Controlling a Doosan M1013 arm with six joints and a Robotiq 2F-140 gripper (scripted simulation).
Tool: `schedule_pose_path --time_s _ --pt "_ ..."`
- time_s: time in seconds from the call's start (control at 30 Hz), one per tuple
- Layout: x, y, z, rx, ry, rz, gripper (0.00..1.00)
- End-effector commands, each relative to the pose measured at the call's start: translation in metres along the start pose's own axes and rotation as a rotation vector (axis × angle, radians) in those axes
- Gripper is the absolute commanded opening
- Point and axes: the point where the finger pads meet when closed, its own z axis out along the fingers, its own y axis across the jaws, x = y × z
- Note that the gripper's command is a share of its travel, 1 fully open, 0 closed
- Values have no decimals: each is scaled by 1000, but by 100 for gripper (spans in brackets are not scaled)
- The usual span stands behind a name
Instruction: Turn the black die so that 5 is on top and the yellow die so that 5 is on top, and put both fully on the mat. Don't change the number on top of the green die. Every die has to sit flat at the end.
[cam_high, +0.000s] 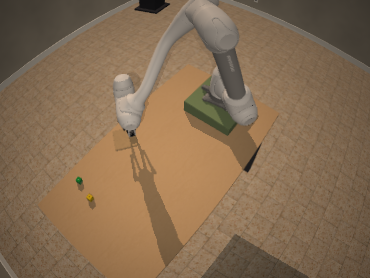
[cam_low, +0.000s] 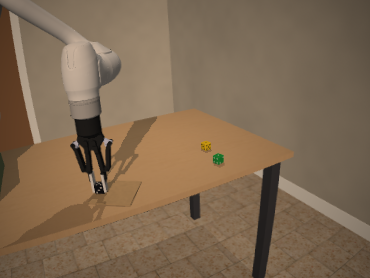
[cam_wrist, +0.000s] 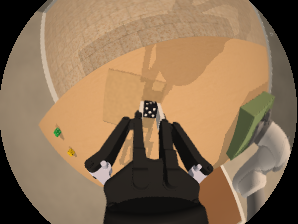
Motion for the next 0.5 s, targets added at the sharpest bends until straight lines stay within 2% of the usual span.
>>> schedule_pose_path --time_s 0.0,0.47 --pt "-4 -2 1 2 -3 -4 24" --pt "-5 -4 1 2 -3 -5 24"
